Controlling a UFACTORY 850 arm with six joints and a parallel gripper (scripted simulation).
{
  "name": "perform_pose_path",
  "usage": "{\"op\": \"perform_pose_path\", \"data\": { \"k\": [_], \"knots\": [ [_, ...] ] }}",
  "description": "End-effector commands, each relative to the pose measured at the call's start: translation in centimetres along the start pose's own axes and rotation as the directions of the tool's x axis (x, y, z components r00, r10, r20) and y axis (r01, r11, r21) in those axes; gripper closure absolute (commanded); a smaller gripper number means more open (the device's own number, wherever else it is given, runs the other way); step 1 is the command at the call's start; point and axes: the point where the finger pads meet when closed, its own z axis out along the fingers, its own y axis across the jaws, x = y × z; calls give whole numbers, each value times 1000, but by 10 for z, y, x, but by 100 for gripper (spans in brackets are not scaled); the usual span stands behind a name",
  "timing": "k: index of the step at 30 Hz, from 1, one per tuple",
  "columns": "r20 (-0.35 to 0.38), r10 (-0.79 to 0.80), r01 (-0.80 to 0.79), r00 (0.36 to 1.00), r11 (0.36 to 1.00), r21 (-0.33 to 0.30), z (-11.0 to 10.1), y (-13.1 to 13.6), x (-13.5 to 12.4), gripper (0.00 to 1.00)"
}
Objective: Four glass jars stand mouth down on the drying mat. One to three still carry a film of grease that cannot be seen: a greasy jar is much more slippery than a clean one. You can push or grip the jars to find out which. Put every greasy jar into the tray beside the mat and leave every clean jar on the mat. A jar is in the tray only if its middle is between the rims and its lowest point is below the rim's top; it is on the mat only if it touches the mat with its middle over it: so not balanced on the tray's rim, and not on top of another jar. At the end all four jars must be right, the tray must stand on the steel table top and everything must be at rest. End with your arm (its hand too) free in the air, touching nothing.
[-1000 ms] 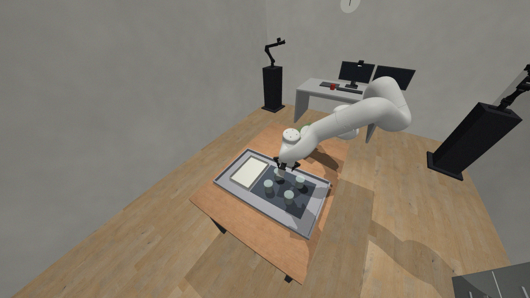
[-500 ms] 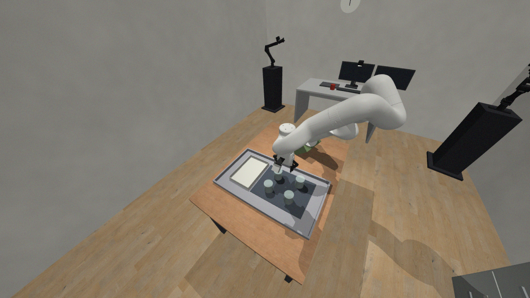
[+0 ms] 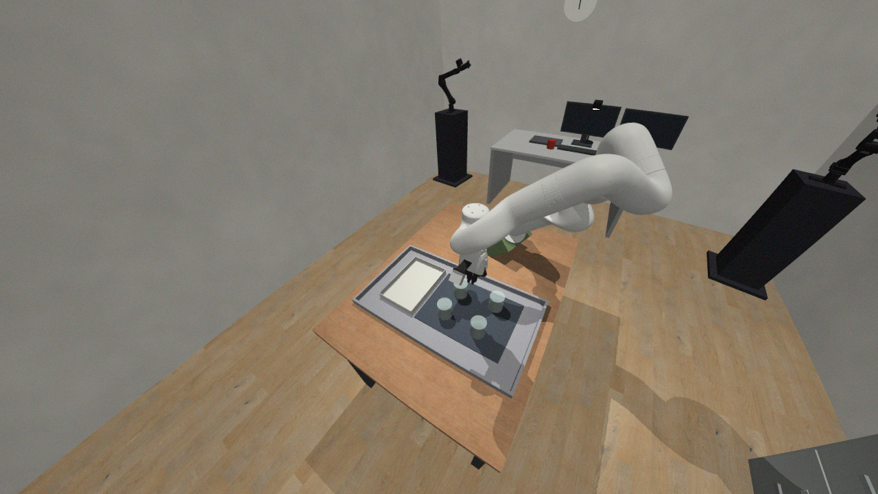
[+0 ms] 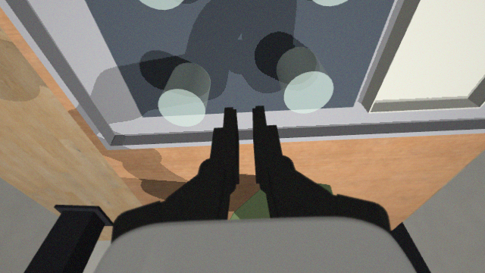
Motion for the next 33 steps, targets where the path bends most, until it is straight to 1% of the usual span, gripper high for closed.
{"op": "perform_pose_path", "data": {
  "k": [1, 9, 12, 14, 21, 24, 29, 31, 33],
  "knots": [
    [-1, 0, 0, 1000, 1000, -1, -1, 0, 1, 100],
    [-1, 0, 0, 1000, 1000, -1, -1, 0, 1, 100],
    [-1, 0, 0, 1000, 1000, -1, 22, 0, 1, 100],
    [-1, 0, 0, 1000, 1000, -1, 22, 0, 1, 100],
    [-1, 0, 0, 1000, 1000, -1, 75, 0, 1, 100],
    [-1, 0, 0, 1000, 1000, -1, 75, 0, 1, 100],
    [-1, 0, 0, 1000, 1000, -1, 75, 41, 3, 100],
    [-1, 0, 0, 1000, 1000, -1, 75, 41, 3, 100],
    [-1, 0, 0, 1000, 1000, -1, 75, 58, 4, 100]
  ]
}}
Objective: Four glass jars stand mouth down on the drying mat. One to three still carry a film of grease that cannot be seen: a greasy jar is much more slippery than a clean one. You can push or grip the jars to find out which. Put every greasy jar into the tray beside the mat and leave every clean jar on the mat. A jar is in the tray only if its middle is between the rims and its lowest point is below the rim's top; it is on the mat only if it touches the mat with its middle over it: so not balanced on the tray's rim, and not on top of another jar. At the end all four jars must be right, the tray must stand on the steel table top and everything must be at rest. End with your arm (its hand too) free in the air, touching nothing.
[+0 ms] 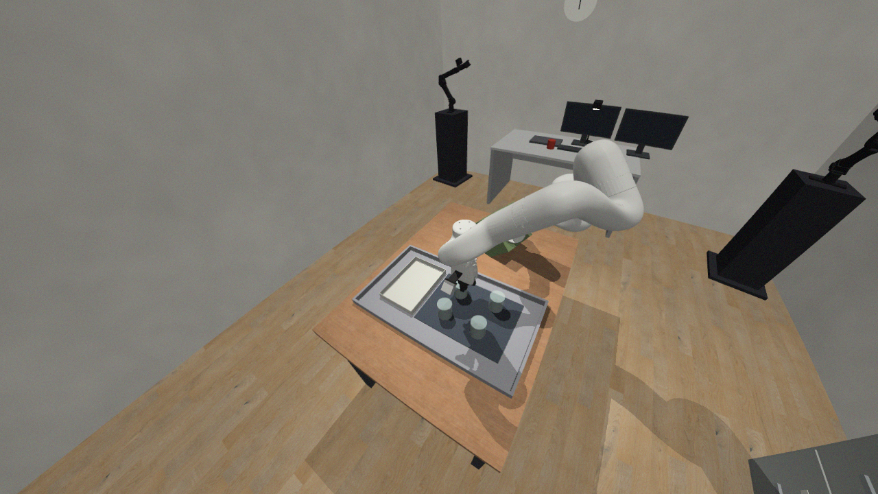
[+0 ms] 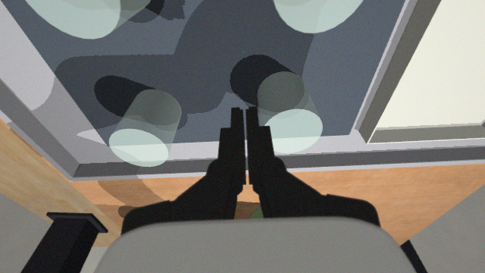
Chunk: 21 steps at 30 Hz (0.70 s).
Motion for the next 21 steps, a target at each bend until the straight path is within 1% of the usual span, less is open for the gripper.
{"op": "perform_pose_path", "data": {
  "k": [1, 4, 7, 13, 15, 21],
  "knots": [
    [-1, -2, 2, 1000, 1000, 1, 0, 30, 4, 100],
    [-1, -2, 2, 1000, 1000, 1, 0, 55, 5, 100],
    [-1, -2, 2, 1000, 1000, 1, 0, 55, 5, 100],
    [-1, -2, 2, 1000, 1000, 1, 29, 55, 5, 100],
    [-1, -2, 2, 1000, 1000, 1, 29, 55, 5, 100],
    [-1, -2, 2, 1000, 1000, 1, 58, 55, 5, 100]
  ]
}}
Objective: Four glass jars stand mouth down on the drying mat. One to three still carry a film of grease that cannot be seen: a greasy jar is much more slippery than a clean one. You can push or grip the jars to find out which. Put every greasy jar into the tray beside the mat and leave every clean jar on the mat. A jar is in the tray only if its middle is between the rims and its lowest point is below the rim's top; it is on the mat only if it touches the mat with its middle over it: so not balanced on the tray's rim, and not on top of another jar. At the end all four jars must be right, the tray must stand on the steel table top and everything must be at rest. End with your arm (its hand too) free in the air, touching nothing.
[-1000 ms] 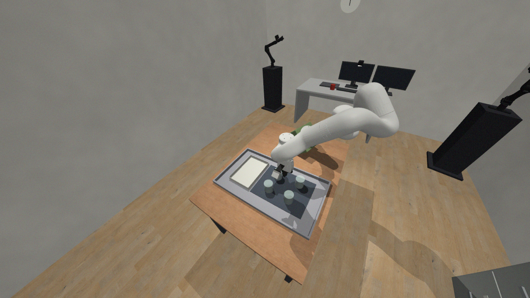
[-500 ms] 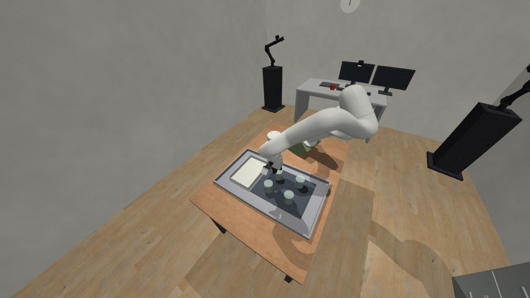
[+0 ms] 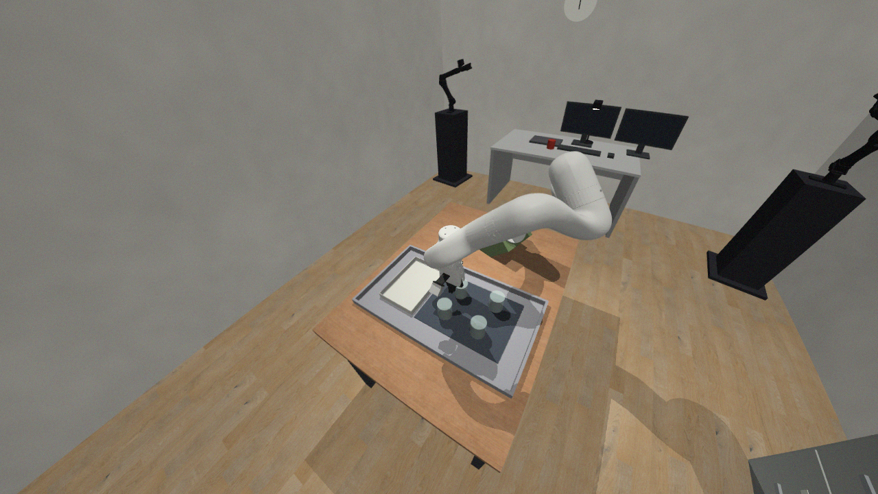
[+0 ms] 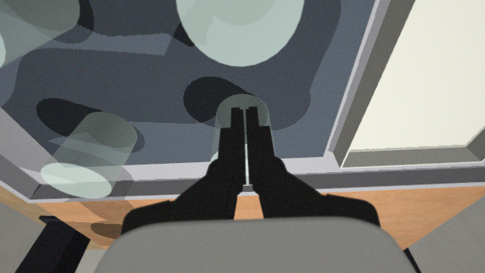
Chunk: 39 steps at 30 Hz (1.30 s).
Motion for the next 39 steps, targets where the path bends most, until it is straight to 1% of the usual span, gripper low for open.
{"op": "perform_pose_path", "data": {
  "k": [1, 4, 39],
  "knots": [
    [-2, 0, 0, 1000, 1000, 0, 22, 1, 1, 100],
    [-2, 0, 0, 1000, 1000, 0, 36, 1, 1, 100],
    [-2, 0, 0, 1000, 1000, 0, 36, 1, 4, 100]
  ]
}}
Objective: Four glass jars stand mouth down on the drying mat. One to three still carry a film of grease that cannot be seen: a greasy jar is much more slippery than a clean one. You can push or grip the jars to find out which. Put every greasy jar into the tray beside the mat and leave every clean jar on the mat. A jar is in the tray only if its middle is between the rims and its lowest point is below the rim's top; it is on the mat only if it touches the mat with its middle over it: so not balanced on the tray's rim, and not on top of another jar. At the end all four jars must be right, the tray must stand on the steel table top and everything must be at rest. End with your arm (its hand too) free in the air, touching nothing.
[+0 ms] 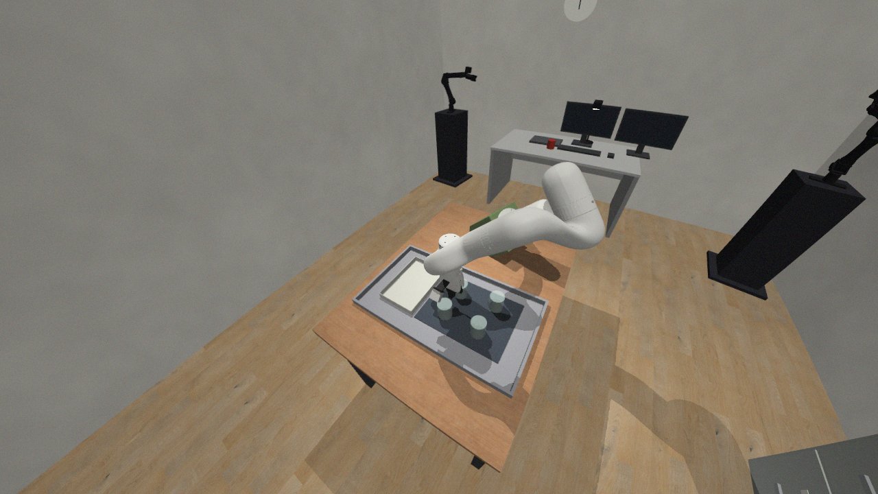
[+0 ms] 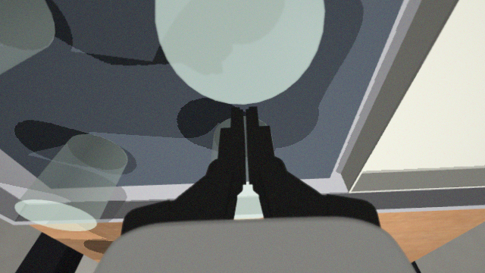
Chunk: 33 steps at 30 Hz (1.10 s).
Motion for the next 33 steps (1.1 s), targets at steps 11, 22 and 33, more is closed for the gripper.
{"op": "perform_pose_path", "data": {
  "k": [11, 22, 33],
  "knots": [
    [-1, 0, 0, 1000, 1000, -1, -1, 0, 2, 100],
    [-1, 0, 0, 1000, 1000, -1, -1, 0, 4, 100],
    [-1, 0, 0, 1000, 1000, -1, -1, 0, 5, 100]
  ]
}}
